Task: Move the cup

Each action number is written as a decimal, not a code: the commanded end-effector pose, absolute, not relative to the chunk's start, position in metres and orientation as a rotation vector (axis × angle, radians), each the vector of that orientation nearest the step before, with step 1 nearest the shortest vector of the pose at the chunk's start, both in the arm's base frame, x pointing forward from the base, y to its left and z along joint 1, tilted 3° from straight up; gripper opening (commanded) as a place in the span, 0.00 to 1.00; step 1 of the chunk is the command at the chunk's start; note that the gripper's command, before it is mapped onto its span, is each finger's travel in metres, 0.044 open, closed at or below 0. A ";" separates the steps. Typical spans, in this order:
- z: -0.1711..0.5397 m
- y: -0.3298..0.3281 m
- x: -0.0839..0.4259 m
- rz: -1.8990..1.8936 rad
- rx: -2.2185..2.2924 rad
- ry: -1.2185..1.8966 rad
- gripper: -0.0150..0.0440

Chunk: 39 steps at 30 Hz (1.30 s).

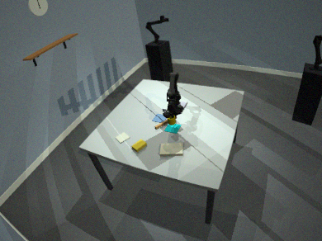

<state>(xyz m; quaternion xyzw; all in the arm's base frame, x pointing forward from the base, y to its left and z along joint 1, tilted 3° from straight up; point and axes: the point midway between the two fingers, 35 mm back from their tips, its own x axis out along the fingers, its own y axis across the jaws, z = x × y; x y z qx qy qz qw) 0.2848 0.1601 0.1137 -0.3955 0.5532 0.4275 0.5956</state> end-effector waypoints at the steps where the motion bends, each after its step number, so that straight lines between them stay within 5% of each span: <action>1: 0.112 0.162 0.287 0.987 -0.919 1.282 0.25; 39: 0.069 0.167 0.289 0.992 -0.919 1.279 0.25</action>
